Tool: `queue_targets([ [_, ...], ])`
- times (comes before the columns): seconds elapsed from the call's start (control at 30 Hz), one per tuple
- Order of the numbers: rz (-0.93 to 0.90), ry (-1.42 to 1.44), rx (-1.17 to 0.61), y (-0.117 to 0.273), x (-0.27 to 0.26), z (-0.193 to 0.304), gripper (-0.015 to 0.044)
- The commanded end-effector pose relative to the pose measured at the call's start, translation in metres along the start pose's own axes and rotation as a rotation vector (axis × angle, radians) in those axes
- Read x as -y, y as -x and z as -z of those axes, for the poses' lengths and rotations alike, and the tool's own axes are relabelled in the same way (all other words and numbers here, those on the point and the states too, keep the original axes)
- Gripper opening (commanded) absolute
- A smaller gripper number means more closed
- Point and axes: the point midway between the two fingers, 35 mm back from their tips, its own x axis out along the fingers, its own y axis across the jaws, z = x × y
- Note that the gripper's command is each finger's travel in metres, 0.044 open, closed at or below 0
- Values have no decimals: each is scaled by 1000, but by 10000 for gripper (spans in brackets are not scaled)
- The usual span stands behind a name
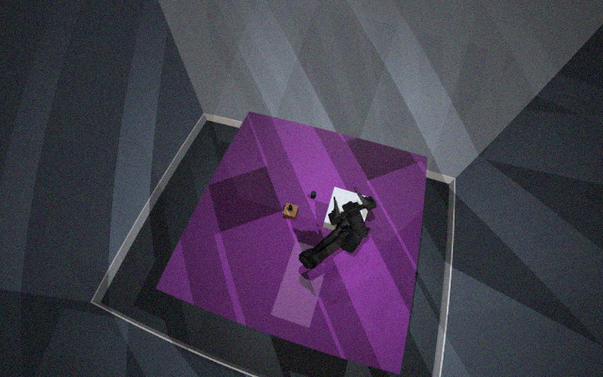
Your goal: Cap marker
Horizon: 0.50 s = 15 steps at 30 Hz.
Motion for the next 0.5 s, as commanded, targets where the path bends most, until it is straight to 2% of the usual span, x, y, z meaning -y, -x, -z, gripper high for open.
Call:
queue_targets([
  [0.0,-5,-14,-4,-1,-2,0,374],
  [0.07,-35,-128,-24,-5,-16,2,321],
  [0.17,-41,-414,44,-27,-38,-15,247],
  [0.47,-183,-1151,408,-92,-63,-117,247],
])
